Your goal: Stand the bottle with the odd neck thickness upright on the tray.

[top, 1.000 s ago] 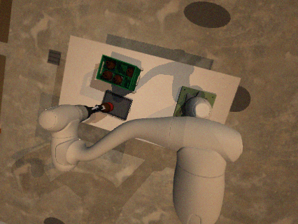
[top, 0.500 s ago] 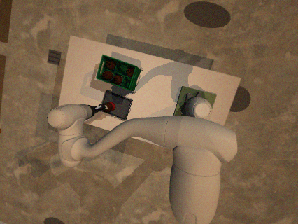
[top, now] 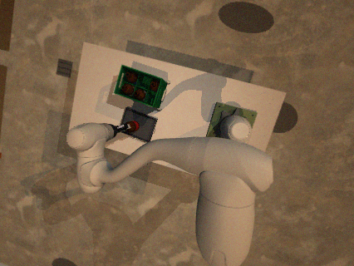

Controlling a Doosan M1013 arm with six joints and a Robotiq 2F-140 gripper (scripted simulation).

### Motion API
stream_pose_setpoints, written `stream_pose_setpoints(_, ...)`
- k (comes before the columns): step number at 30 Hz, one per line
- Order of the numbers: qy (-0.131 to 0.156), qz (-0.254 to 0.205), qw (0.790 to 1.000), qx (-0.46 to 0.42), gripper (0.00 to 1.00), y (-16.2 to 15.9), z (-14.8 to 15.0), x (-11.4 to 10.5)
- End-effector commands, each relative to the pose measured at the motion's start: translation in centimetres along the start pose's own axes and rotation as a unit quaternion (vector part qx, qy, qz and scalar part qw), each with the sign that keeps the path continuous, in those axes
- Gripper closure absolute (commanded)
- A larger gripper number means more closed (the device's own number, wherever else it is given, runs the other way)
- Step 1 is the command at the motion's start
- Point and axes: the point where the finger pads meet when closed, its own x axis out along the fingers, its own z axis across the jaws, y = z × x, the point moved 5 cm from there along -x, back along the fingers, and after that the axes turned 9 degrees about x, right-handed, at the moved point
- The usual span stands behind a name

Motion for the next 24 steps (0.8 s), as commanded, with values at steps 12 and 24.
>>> stream_pose_setpoints(12,0.000,0.000,1.000,0.000,1.00,0.0,0.0,3.1)
stream_pose_setpoints(24,0.000,0.000,1.000,0.000,1.00,0.0,0.0,4.5)
